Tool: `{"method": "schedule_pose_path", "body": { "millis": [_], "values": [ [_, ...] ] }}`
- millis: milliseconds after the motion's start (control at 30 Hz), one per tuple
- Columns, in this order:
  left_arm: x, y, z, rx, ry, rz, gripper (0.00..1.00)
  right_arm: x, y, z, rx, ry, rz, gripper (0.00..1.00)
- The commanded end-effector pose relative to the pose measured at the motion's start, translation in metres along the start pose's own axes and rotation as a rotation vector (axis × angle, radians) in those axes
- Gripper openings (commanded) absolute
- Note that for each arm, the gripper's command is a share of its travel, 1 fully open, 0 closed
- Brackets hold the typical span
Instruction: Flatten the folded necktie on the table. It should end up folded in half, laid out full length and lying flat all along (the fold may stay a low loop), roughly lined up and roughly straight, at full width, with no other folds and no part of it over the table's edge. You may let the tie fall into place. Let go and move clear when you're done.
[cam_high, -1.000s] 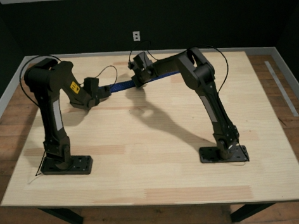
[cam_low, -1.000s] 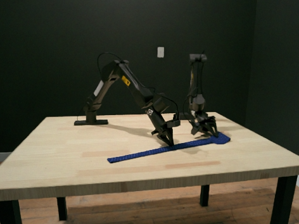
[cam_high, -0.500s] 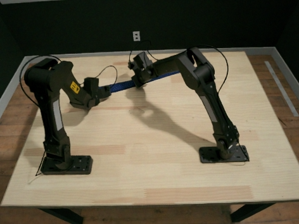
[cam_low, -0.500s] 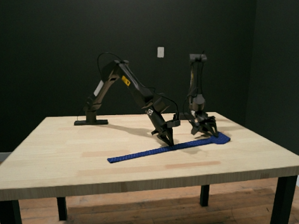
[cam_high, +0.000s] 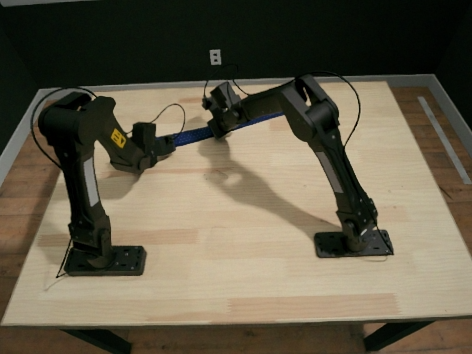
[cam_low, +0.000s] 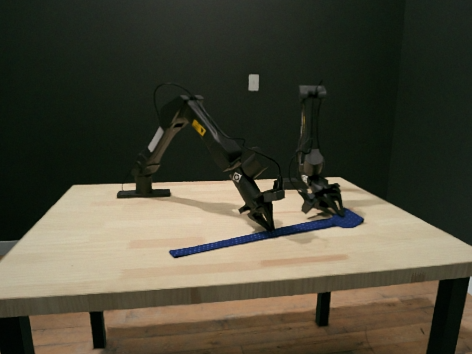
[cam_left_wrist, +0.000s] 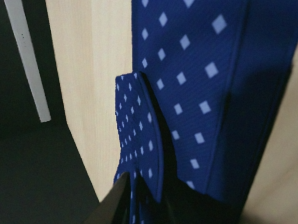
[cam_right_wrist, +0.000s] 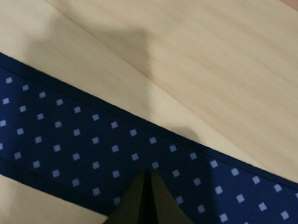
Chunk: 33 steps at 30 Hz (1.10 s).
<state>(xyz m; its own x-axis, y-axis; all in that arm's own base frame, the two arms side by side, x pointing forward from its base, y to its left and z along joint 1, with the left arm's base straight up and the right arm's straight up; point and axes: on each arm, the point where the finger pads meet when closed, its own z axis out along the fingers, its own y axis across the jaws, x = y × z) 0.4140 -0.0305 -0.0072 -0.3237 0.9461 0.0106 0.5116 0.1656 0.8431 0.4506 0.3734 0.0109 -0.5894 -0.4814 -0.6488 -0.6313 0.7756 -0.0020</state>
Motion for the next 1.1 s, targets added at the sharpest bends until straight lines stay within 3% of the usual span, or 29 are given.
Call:
{"method": "schedule_pose_path", "body": {
  "millis": [0,1067],
  "values": [
    [-0.0041,0.0081,0.0022,-0.009,0.002,-0.014,0.17,0.0044,-0.0003,0.0019,-0.004,0.008,-0.002,0.04],
    [-0.0041,0.0063,0.0022,-0.009,0.002,-0.014,0.12,0.0044,-0.0003,0.0019,-0.004,0.008,-0.002,0.04]
  ]
}}
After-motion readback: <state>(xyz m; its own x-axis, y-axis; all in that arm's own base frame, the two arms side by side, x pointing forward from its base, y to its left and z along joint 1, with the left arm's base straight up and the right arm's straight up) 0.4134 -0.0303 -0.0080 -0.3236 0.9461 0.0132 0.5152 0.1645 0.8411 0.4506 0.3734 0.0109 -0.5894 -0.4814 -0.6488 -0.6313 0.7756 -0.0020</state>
